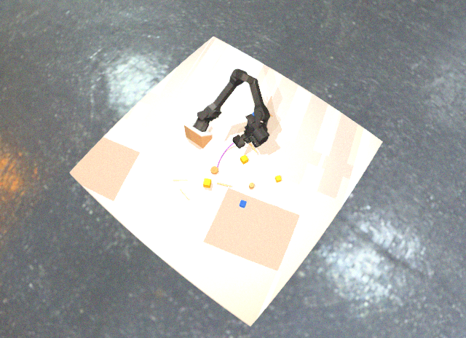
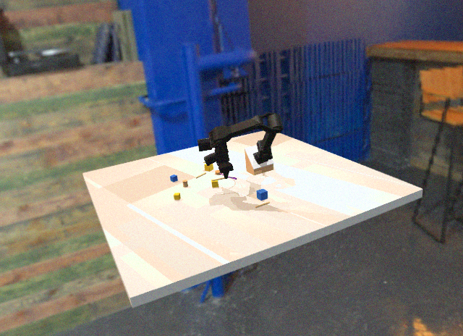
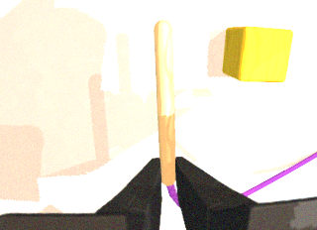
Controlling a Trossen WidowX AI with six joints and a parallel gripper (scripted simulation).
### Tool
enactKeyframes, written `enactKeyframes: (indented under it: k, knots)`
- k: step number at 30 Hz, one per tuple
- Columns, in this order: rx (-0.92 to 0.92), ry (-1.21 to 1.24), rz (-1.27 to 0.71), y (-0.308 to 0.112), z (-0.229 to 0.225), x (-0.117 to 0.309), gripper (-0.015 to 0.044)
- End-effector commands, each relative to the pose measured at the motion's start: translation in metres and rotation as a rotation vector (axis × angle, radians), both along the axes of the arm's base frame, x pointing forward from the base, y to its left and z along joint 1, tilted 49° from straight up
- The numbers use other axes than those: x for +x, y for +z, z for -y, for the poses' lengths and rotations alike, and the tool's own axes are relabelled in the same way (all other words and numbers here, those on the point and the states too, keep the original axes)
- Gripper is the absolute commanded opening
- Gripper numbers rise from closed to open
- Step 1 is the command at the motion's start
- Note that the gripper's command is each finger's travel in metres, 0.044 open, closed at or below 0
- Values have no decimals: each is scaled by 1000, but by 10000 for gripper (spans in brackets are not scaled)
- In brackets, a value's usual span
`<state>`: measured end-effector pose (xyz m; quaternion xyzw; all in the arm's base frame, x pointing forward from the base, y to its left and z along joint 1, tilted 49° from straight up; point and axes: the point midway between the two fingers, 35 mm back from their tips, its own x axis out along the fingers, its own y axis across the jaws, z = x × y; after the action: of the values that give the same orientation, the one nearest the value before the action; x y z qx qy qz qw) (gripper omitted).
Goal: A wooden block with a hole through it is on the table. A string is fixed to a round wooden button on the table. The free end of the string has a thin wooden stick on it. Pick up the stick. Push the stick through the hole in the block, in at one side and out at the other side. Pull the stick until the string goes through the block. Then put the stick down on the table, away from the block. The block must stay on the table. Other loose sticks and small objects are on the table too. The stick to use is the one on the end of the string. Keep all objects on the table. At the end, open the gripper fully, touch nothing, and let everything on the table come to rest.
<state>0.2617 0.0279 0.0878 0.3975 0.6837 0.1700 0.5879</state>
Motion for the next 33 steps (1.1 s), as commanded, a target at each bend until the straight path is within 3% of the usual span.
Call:
enactKeyframes:
  k: [1, 33]
  knots:
    - [-5, -82, -109, -4, 4, 2, 0]
    - [-31, -652, -832, -35, 33, 3, 0]
